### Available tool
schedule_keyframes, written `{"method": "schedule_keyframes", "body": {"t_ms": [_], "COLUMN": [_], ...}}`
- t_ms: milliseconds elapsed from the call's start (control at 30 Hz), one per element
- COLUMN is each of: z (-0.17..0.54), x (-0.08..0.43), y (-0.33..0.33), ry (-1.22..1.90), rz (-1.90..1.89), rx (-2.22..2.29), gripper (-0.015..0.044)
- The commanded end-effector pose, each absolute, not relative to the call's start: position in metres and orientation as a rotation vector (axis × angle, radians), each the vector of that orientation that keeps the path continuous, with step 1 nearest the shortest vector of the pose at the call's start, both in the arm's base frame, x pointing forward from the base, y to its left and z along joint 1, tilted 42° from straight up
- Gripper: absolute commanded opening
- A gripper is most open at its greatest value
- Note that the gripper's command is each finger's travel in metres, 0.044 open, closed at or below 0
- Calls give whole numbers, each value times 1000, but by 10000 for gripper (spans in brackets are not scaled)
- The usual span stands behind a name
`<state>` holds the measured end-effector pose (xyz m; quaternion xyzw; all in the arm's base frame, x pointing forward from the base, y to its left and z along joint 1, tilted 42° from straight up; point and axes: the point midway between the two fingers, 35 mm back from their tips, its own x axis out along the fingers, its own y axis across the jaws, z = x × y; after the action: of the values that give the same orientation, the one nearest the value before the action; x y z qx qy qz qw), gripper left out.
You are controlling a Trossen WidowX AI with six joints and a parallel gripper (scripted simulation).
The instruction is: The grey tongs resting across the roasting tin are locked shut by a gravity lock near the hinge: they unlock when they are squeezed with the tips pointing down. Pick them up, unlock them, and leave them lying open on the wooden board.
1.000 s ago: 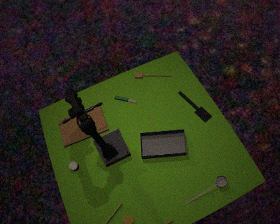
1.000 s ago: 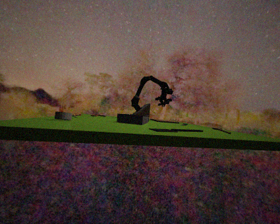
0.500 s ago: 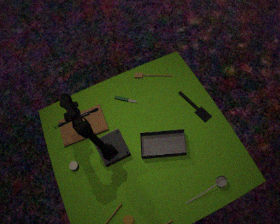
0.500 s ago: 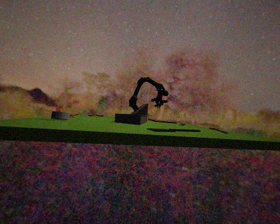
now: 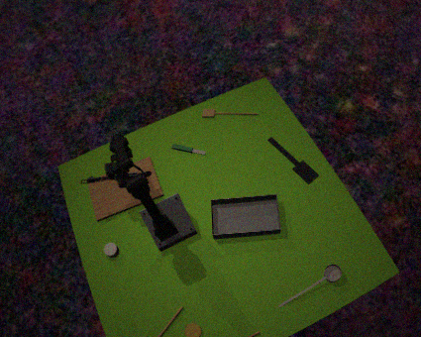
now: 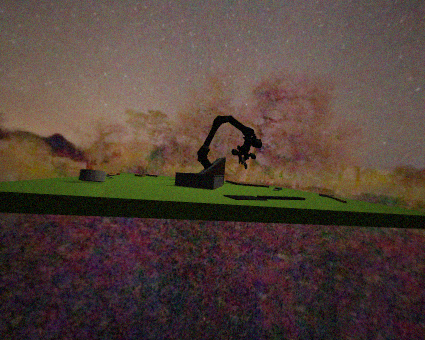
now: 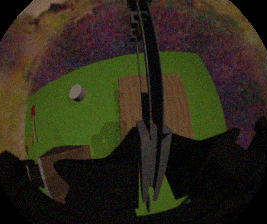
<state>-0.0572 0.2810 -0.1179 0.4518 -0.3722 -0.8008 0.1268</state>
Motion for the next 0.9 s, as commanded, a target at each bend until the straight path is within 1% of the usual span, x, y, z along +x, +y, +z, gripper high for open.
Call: {"method": "schedule_keyframes", "body": {"t_ms": [0,433,867], "z": [-115,-97,-97], "x": [-54,-28,-28], "y": [282,299,299], "ry": [-1123,-1140,-1140], "rz": [-2482,-2968,-2974], "rx": [1121,522,513], "gripper": [-150,-150,-150]}}
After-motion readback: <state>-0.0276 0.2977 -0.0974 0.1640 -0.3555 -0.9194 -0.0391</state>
